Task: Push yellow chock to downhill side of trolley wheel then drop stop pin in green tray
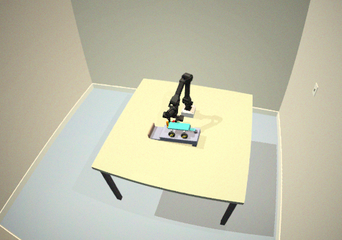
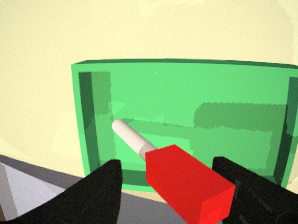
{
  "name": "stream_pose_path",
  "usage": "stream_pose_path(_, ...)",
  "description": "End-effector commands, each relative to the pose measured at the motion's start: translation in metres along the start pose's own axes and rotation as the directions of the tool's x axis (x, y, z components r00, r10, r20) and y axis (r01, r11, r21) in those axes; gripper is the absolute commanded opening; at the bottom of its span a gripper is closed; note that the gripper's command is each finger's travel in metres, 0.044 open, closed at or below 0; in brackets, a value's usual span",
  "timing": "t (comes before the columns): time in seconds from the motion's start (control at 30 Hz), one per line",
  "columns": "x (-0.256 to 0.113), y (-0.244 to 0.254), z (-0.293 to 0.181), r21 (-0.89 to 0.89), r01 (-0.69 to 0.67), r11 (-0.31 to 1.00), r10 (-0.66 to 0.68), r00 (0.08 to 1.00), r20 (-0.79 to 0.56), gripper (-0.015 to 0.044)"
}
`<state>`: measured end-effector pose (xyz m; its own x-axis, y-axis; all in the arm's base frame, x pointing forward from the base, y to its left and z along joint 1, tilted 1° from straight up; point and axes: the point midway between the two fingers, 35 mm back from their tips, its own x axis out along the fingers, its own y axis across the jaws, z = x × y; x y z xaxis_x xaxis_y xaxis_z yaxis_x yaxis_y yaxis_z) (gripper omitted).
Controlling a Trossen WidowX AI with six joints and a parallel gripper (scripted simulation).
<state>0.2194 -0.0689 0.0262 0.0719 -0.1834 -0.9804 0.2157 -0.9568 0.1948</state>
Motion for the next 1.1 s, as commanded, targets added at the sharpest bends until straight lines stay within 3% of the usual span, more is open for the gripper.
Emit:
stream_pose_path(0.0,0.002,-0.002,0.001,0.004,-0.003,1.0,0.003,1.0,0.004,0.019)
stream_pose_path(1.07,0.01,-0.018,0.001,0.004,-0.002,1.0,0.002,1.0,0.004,0.019)
